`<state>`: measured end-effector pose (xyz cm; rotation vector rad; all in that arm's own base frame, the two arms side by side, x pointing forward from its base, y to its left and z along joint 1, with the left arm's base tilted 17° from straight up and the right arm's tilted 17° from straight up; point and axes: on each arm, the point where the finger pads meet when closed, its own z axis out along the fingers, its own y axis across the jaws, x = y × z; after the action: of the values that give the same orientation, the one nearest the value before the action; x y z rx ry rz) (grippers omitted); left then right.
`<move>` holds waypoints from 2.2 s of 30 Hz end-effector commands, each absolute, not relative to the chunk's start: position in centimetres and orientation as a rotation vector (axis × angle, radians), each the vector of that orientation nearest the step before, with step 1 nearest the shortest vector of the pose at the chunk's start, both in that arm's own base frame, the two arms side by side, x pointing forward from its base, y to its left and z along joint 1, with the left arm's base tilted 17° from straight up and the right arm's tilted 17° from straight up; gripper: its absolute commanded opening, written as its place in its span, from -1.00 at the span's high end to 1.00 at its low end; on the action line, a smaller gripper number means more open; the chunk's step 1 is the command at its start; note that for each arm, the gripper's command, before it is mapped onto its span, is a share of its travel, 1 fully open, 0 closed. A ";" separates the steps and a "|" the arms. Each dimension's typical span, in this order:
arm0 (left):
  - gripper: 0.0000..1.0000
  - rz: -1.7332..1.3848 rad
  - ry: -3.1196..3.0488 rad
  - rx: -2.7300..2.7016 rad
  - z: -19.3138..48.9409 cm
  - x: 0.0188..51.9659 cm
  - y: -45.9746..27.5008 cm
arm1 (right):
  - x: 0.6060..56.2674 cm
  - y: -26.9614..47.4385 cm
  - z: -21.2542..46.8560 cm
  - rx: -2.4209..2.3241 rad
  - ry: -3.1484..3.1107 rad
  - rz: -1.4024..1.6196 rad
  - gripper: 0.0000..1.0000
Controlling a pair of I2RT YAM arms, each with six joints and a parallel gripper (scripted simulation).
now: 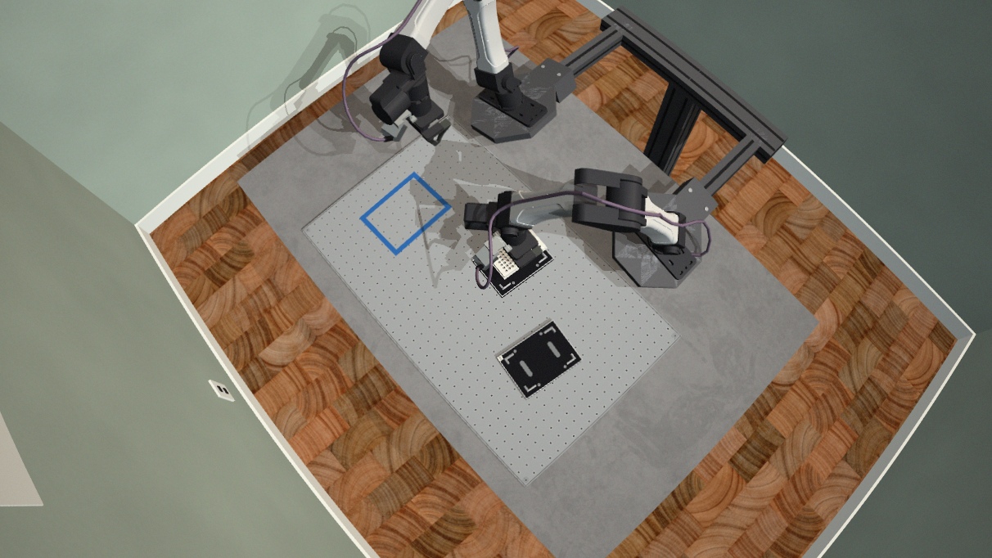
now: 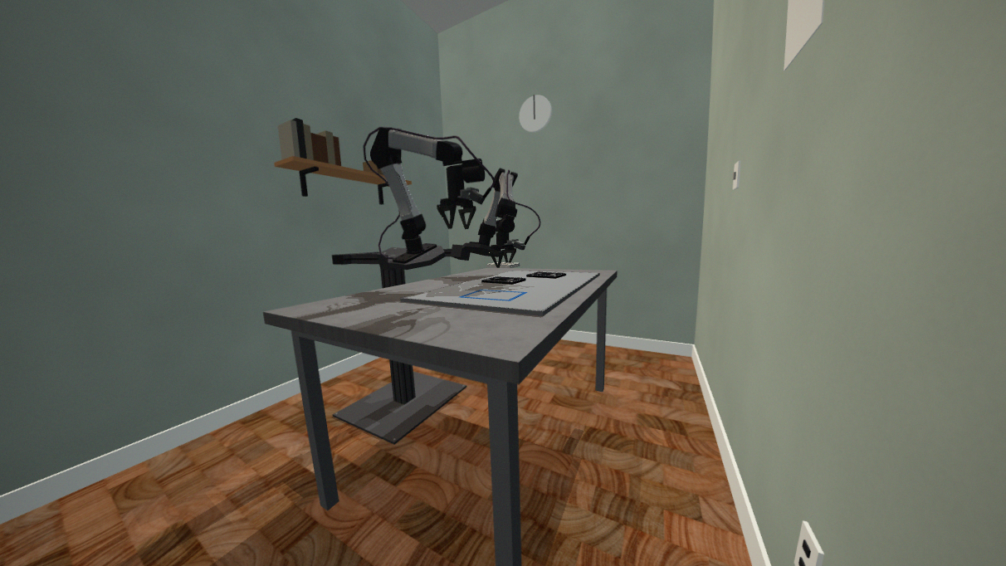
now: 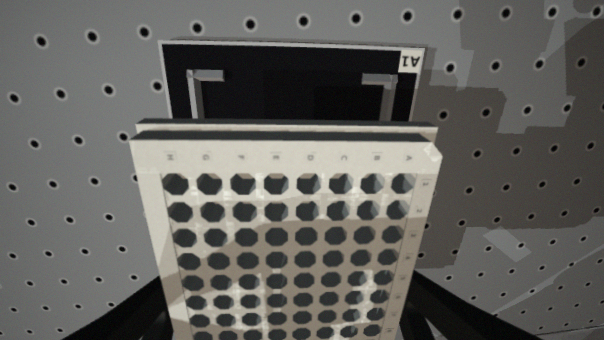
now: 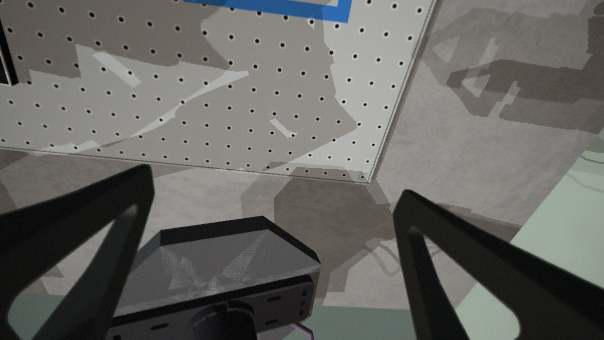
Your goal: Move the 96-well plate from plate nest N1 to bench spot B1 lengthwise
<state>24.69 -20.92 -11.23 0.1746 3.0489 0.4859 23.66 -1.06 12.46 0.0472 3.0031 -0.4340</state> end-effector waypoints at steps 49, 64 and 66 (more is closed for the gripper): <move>1.00 0.414 3.007 0.170 -14.5 26.5 -20.7 | 22.6 -1.3 11.6 0.043 3.049 -0.463 -1.00; 1.00 0.447 3.024 0.166 -15.6 26.1 -19.8 | 22.6 -1.3 11.6 0.043 3.049 -0.463 -1.00; 1.00 0.452 3.026 0.167 -15.7 26.0 -19.7 | 22.6 -1.3 11.6 0.043 3.049 -0.463 -1.00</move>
<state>25.37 -19.98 -15.62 0.1776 3.0393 0.4650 23.66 -1.06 12.46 0.0472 3.0031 -0.4340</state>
